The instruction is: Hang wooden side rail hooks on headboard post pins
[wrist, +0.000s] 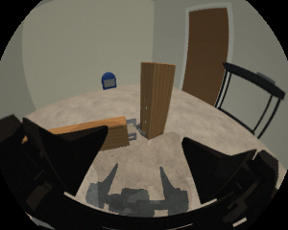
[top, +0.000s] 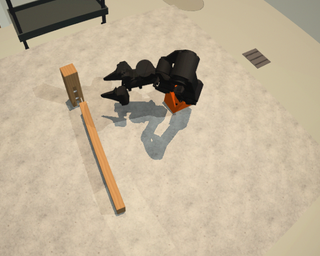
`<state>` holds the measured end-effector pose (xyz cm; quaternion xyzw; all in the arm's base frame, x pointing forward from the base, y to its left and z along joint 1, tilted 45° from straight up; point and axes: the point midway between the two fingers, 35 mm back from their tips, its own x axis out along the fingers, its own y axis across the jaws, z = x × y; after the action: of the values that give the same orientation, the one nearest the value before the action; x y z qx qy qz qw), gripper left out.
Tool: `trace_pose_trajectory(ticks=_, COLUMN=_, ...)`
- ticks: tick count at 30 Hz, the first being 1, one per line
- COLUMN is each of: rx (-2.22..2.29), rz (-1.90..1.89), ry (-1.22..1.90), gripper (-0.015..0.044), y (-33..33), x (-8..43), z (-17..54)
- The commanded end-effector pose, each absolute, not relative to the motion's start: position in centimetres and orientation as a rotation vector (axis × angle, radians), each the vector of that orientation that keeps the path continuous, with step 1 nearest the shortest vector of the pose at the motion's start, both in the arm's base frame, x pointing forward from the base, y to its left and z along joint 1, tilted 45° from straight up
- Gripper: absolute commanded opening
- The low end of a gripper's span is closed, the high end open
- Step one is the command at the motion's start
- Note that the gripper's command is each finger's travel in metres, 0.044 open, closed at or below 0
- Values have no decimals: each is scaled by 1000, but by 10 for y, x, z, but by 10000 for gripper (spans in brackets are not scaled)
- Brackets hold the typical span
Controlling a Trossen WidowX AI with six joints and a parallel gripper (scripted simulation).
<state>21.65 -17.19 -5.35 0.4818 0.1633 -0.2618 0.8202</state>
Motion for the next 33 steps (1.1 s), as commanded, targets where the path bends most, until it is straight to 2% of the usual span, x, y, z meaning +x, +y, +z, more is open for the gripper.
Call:
trace_pose_trajectory(ticks=1, rx=1064, rz=-570, ry=349, gripper=440, y=-170, x=212, z=-57)
trace_pose_trajectory(ticks=21, rx=1067, rz=-572, ry=352, gripper=440, y=-171, x=212, z=-58)
trace_pose_trajectory(ticks=33, rx=1232, rz=-723, ry=545, gripper=440, y=-199, x=250, z=-70)
